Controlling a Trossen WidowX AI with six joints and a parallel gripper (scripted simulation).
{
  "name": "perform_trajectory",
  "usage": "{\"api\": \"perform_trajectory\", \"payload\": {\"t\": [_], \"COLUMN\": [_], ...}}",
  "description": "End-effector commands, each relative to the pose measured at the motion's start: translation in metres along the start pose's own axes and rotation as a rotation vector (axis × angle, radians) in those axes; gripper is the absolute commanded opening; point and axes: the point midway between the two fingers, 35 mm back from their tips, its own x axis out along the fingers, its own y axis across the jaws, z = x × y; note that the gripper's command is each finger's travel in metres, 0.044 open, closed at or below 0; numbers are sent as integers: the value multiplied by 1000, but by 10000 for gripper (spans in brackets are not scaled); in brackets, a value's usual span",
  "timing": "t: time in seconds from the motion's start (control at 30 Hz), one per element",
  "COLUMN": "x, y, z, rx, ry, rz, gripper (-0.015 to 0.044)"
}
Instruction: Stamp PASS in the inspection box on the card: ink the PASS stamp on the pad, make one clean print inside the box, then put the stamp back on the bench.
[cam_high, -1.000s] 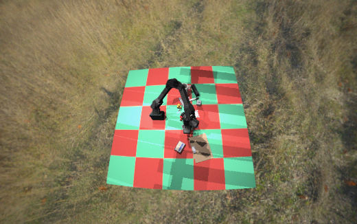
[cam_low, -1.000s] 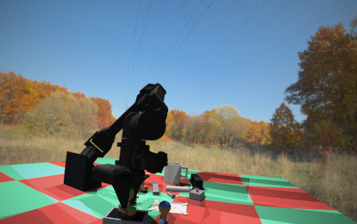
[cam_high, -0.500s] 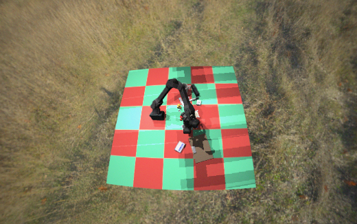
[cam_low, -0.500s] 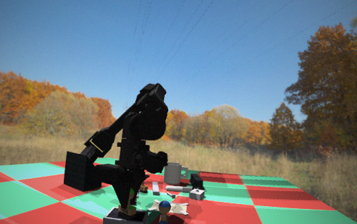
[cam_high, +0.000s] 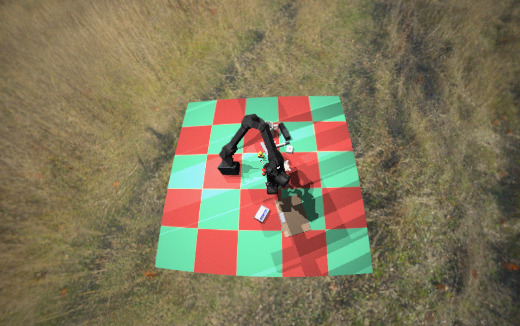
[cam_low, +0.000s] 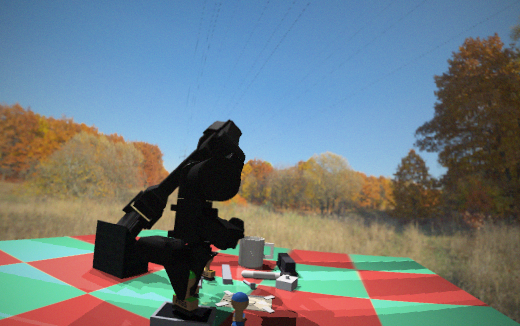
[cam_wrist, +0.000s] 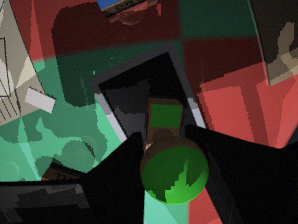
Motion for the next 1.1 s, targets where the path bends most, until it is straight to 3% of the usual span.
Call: {"api": "perform_trajectory", "payload": {"t": [0.0,1.07], "x": [-3,-50], "y": [0,-1], "z": [1,1], "rx": [-4,-3], "ry": [-2,-1], "rz": [0,-3], "gripper": [0,0]}}
